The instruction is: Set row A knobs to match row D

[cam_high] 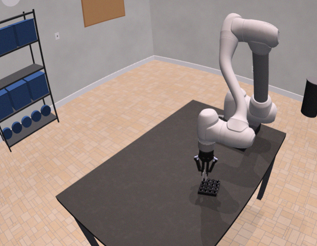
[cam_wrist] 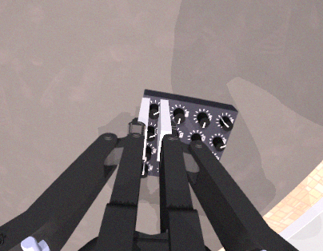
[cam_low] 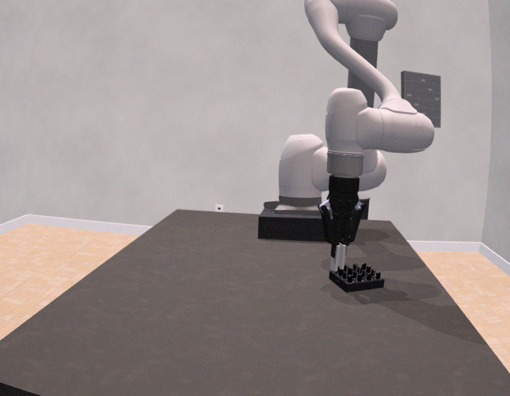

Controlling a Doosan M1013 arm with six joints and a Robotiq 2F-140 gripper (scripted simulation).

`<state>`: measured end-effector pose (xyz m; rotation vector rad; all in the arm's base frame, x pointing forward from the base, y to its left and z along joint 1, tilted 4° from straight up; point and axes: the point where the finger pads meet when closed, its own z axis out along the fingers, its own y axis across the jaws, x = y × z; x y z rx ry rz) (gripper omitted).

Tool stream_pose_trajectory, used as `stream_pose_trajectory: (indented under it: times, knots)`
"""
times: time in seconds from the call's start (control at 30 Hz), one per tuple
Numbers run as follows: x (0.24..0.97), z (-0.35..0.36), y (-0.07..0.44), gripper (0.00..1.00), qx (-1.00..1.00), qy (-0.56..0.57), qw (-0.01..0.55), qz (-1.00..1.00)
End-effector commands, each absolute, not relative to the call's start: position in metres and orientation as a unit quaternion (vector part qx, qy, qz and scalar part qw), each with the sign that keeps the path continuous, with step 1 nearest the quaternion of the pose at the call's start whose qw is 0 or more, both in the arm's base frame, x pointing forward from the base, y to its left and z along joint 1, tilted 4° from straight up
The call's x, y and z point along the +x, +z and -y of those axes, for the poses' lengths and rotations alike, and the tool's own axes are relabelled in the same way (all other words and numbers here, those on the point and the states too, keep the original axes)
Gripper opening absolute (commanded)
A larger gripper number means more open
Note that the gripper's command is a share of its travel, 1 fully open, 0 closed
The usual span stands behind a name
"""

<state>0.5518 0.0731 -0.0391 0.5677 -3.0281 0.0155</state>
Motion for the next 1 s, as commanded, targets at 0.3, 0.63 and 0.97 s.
stream_pose_trajectory:
  times: [0.3, 0.63, 0.97]
  knots:
    - [0.5518, -0.0731, -0.039, 0.05, 0.276, 0.002, 0.031, 0.961]
    - [0.5518, -0.0731, -0.039, 0.05, 0.36, -0.001, 0.031, 0.932]
    - [0.5518, -0.0731, -0.039, 0.05, 0.453, -0.004, 0.03, 0.891]
